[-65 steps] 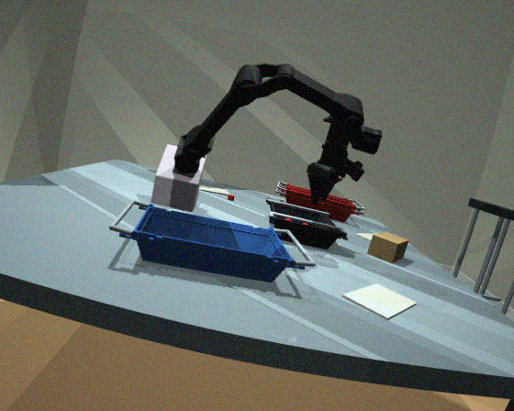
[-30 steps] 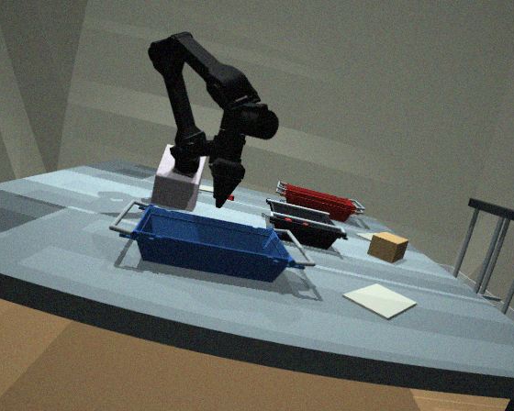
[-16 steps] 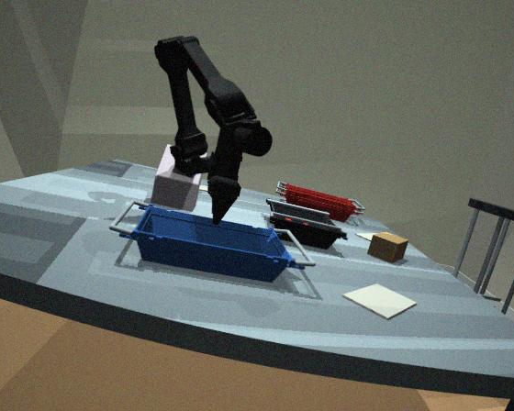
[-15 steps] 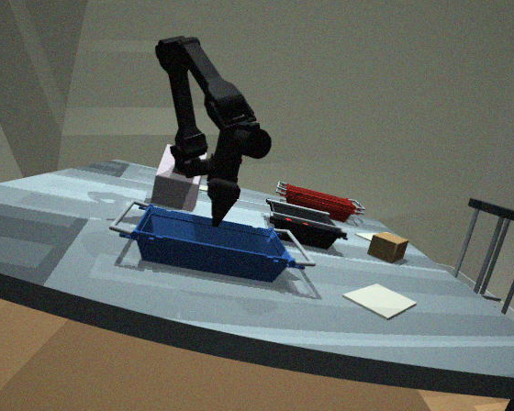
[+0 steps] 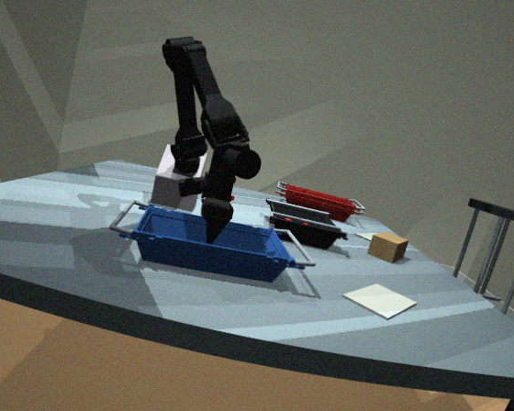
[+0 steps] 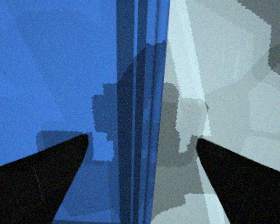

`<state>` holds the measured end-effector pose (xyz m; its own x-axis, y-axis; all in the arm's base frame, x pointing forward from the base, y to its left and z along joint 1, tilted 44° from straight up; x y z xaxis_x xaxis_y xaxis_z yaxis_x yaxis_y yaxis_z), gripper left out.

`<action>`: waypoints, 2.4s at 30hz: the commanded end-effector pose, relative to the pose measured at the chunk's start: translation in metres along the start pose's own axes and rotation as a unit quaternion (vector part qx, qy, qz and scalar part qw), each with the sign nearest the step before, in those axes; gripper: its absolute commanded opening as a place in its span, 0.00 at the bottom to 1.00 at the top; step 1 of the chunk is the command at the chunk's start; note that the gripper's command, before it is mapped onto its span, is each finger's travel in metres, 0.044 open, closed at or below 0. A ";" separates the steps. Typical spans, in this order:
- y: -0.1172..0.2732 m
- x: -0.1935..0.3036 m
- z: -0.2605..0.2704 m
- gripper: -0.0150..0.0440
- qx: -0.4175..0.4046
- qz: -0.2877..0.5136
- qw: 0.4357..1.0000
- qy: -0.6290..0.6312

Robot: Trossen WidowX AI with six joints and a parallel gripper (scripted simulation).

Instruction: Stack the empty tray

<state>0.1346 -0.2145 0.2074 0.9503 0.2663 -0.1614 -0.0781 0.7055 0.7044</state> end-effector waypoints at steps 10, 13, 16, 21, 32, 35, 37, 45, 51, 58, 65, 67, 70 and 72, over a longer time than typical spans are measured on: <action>-0.003 0.000 -0.002 0.85 0.004 0.001 1.000 0.004; -0.003 0.000 -0.002 0.78 0.004 0.001 1.000 0.004; -0.003 0.000 -0.002 0.70 0.004 0.001 1.000 0.004; -0.003 0.000 -0.002 0.60 0.004 0.001 1.000 0.004; -0.003 0.000 -0.002 0.48 0.004 0.001 1.000 0.004; -0.003 0.000 -0.002 0.45 0.004 0.001 1.000 0.004; -0.003 0.000 -0.002 0.42 0.004 0.001 1.000 0.004; -0.003 0.000 -0.002 0.33 0.004 0.001 1.000 0.004; 0.000 0.001 -0.002 0.27 0.005 0.001 1.000 0.003; 0.035 0.004 0.001 0.25 0.007 0.002 1.000 0.003; 0.076 0.000 -0.001 0.25 0.006 0.002 1.000 0.003; 0.077 0.000 -0.001 0.25 0.006 0.002 1.000 0.003; 0.077 0.000 -0.001 0.25 0.006 0.002 1.000 0.003; 0.077 0.000 -0.001 0.25 0.006 0.002 1.000 0.003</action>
<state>0.1296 -0.1620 0.2512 0.9438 0.2806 -0.1748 -0.0659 0.6778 0.7323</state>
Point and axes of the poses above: the point midway between the two fingers, 35 mm back from their tips, its own y axis back along the fingers, its own z axis across the jaws, x = y × z, the point moved 6 cm from there along y, back along the fingers, and after that the axes turned 9 degrees about y, right-handed, at the moved point
